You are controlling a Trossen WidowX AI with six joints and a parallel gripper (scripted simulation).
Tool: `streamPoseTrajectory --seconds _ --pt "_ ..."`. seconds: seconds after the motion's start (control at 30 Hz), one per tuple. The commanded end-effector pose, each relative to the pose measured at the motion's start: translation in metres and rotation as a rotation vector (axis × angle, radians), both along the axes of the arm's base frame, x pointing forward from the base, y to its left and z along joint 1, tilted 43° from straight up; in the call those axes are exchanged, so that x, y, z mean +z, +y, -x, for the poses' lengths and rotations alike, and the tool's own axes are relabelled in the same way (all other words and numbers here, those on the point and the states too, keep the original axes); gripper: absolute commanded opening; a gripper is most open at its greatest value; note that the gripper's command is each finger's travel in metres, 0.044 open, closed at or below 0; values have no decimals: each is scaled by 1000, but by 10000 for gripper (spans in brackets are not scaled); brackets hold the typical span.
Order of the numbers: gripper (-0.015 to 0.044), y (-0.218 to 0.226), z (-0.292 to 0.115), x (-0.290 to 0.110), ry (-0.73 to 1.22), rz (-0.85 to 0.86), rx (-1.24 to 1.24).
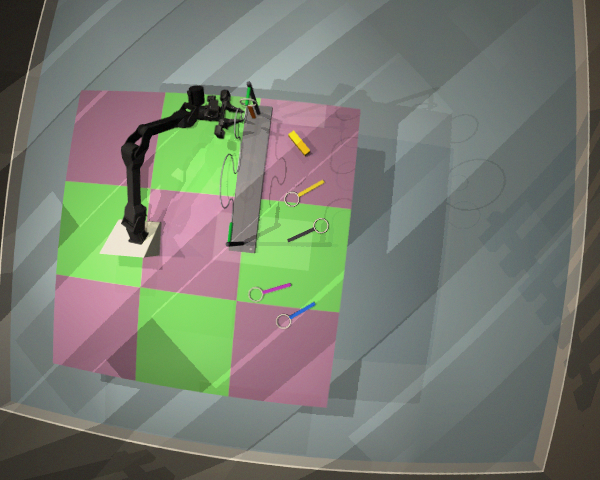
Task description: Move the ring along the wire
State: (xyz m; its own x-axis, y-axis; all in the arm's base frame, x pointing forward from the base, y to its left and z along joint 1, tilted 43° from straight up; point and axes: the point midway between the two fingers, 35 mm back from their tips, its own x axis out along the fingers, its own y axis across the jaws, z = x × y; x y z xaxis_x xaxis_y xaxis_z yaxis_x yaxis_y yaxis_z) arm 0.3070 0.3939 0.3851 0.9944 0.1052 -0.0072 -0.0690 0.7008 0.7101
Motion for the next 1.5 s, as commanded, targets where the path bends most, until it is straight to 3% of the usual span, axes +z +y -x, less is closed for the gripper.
streamPoseTrajectory --seconds 0.0,1.47 --pt "160 2 0 3 -1 8 19" --pt "160 11 -67 4 -6 9 19"
